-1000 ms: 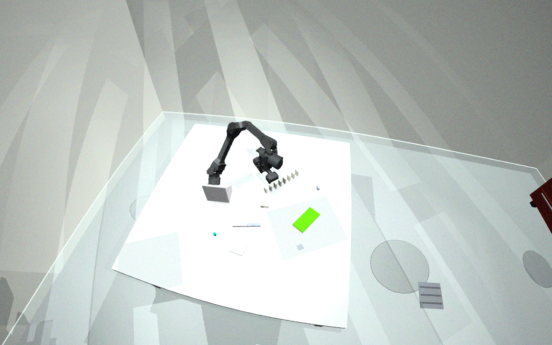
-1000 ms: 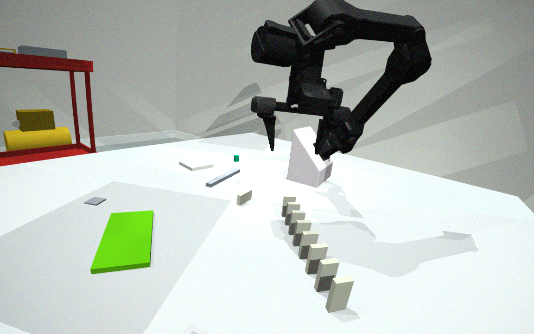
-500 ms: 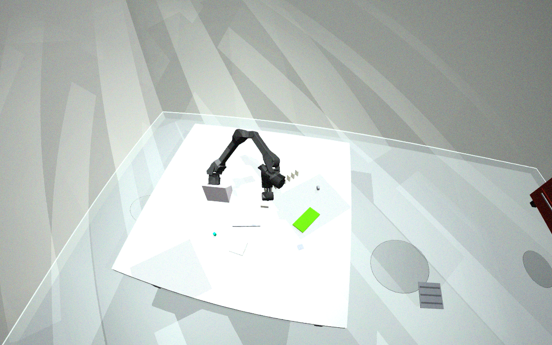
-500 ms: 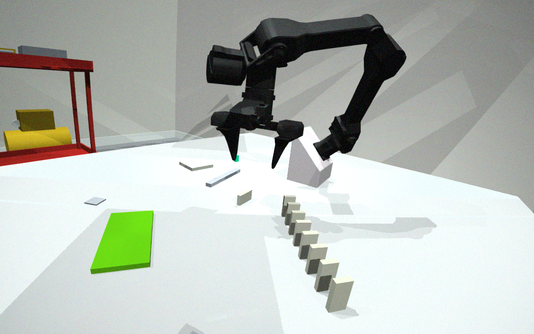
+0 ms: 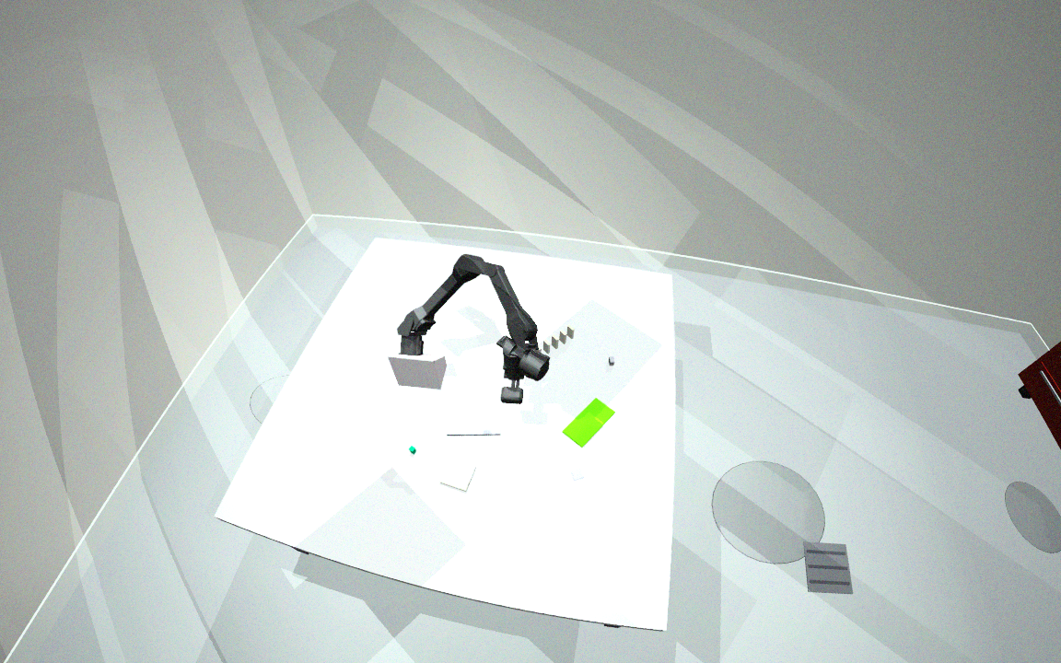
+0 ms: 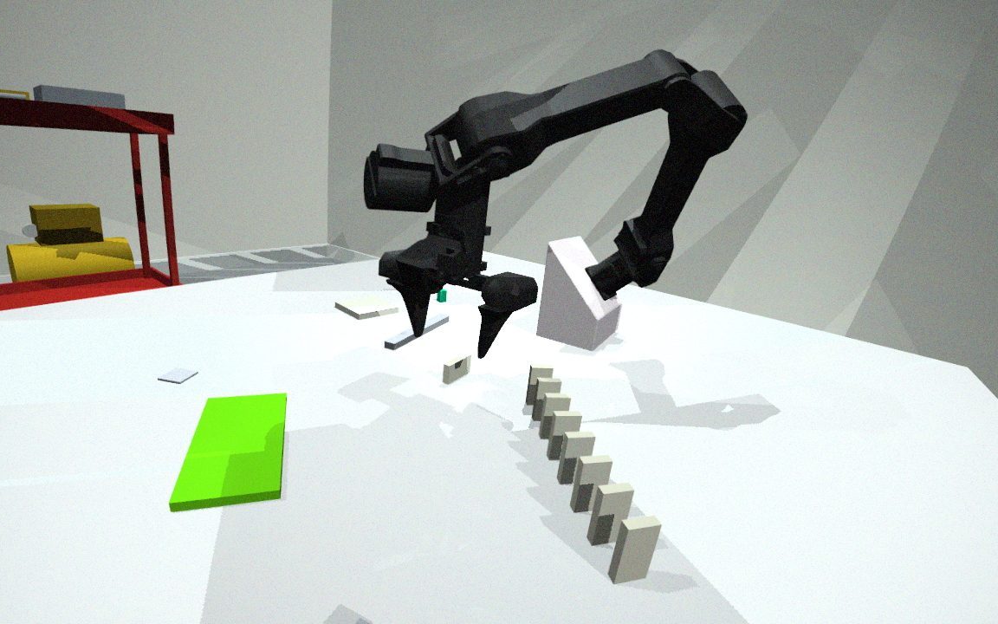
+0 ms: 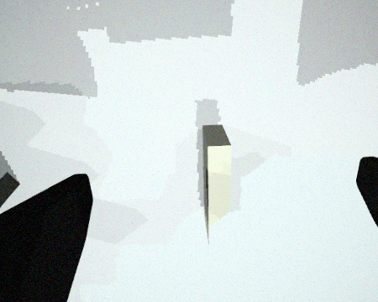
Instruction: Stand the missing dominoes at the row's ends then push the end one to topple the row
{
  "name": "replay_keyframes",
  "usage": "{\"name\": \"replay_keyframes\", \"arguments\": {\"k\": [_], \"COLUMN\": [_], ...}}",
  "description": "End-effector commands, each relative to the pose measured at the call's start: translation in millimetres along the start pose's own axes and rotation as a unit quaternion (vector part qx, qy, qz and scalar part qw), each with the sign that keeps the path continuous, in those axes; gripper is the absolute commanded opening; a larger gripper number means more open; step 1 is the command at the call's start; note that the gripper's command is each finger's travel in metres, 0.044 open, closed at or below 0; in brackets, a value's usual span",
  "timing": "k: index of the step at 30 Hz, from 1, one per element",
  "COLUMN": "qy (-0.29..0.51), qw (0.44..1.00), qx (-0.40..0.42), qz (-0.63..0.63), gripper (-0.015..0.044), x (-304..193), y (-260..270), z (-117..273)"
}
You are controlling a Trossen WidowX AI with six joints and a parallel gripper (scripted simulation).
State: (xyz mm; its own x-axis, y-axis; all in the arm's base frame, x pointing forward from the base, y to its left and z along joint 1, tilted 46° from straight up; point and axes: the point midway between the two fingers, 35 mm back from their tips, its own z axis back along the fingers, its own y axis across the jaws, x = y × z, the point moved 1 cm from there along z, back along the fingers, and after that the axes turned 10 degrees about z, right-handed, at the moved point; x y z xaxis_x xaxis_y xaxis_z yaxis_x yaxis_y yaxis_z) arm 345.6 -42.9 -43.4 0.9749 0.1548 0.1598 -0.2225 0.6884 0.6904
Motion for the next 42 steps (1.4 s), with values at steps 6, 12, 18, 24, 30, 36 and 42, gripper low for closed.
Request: {"name": "replay_keyframes", "arguments": {"k": [6, 12, 18, 24, 30, 36, 42], "qy": [0.004, 0.004, 0.004, 0.004, 0.004, 0.004, 0.004], "qw": [1.0, 1.0, 1.0, 1.0, 1.0, 1.0, 1.0], "qx": [0.008, 0.008, 0.008, 0.008, 0.008, 0.008, 0.008], "qz": [-0.006, -0.006, -0.006, -0.006, -0.006, -0.006, -0.006], "gripper": [0.044, 0.044, 0.044, 0.0361, 0.0204, 0.0046, 0.0025], "x": [-3.9, -4.1, -4.3, -4.3, -4.3, -4.3, -4.3], "y": [0.9, 1.2, 1.4, 1.4, 1.4, 1.4, 1.4], "z": [-29.6, -39.3, -43.4, -43.4, -43.4, -43.4, -43.4]}}
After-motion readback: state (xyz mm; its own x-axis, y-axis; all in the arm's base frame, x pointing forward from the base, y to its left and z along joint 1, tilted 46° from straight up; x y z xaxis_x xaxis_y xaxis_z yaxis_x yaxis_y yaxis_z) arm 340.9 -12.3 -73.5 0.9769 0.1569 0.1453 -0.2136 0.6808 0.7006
